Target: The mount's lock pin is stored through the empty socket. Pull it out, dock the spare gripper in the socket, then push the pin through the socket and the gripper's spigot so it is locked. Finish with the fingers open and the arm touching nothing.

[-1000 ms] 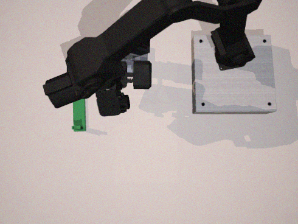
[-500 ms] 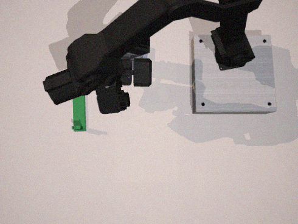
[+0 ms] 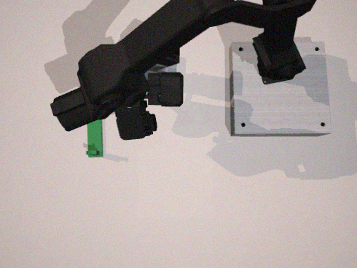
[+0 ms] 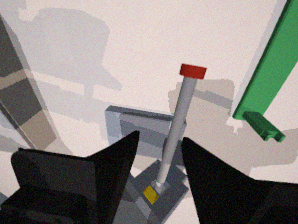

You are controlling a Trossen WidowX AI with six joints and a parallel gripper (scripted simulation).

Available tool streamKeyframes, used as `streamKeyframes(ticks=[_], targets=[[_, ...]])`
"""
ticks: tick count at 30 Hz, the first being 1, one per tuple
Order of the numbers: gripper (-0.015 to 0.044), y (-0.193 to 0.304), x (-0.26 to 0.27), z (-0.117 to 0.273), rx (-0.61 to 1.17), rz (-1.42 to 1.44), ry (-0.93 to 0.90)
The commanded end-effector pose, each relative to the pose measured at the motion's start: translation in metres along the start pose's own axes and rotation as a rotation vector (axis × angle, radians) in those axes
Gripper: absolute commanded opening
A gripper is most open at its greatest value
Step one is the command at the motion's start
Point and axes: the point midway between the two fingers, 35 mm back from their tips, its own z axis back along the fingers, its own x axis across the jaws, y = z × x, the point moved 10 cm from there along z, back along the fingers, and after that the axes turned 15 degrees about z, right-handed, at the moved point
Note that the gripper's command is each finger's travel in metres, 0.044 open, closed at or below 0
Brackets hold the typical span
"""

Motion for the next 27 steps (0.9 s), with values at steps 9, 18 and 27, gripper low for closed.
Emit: streamKeyframes(ticks=[9,18,27], targets=[[0.02,-0.012,-0.001,0.025,0.004,0.005,-0.008],[0.02,-0.02,-0.001,0.043,0.01,0.01,-0.016],[0.02,-0.028,-0.001,0.061,0.017,0.015,-0.023]])
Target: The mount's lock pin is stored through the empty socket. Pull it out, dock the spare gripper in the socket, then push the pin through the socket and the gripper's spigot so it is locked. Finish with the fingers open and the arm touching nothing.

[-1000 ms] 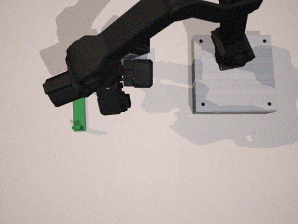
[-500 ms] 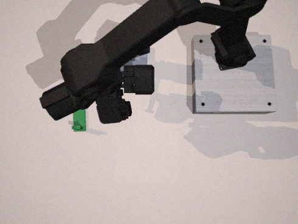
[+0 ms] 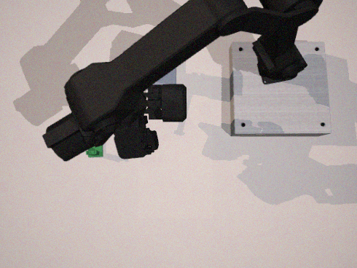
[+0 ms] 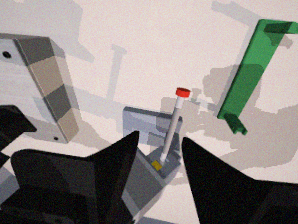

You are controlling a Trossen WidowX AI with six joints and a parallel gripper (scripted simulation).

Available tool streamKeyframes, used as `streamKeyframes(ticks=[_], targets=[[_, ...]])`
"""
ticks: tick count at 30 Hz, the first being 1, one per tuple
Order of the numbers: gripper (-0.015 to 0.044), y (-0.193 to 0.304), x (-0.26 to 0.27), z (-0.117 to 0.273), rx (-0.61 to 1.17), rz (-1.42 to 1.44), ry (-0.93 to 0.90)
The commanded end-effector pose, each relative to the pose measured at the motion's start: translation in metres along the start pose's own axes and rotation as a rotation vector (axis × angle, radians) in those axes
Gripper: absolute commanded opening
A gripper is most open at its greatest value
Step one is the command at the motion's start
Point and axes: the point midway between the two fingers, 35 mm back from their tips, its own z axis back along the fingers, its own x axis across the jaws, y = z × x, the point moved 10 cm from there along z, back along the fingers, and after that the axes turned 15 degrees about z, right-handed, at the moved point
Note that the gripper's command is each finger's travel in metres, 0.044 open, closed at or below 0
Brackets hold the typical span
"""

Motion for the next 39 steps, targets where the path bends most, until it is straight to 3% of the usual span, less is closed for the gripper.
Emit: streamKeyframes(ticks=[1,10,19,39], targets=[[0.02,-0.004,-0.001,0.01,-0.001,-0.001,0.001],[0.02,-0.011,0.0,0.029,0.006,0.004,-0.004],[0.0436,-0.008,0.0,0.021,0.008,0.005,-0.005],[0.044,-0.008,0.0,0.021,0.008,0.005,-0.005]])
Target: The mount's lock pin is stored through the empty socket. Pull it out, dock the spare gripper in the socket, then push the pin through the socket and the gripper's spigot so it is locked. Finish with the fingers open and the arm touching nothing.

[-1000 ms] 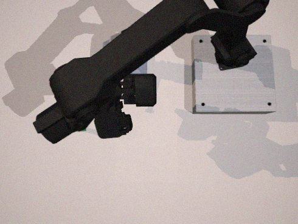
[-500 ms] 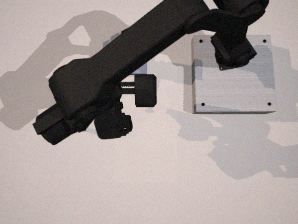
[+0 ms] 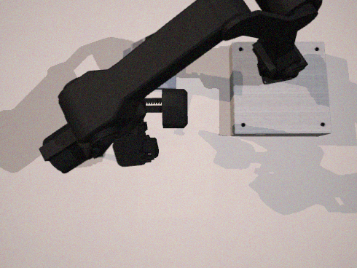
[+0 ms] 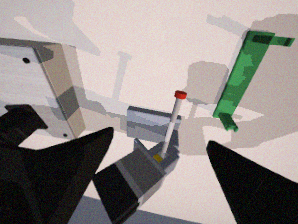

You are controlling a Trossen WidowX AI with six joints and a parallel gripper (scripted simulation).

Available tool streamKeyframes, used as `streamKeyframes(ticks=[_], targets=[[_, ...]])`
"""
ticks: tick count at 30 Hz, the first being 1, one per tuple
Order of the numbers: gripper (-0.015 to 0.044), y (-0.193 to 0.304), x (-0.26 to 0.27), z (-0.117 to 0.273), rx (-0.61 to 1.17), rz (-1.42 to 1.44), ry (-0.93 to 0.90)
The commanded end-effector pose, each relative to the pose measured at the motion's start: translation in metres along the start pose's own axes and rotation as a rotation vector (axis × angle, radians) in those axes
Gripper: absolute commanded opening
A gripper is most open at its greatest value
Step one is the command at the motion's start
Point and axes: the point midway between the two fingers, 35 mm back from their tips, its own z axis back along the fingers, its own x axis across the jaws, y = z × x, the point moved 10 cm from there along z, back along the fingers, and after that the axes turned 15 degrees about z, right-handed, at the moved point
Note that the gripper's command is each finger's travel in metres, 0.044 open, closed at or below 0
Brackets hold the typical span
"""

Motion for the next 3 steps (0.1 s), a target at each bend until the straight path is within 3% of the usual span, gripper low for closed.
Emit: streamKeyframes(ticks=[1,3], targets=[[0.044,0.0002,0.0,0.0,-0.001,0.003,0.002],[0.044,0.0002,0.0,0.0,-0.001,0.003,0.002]])
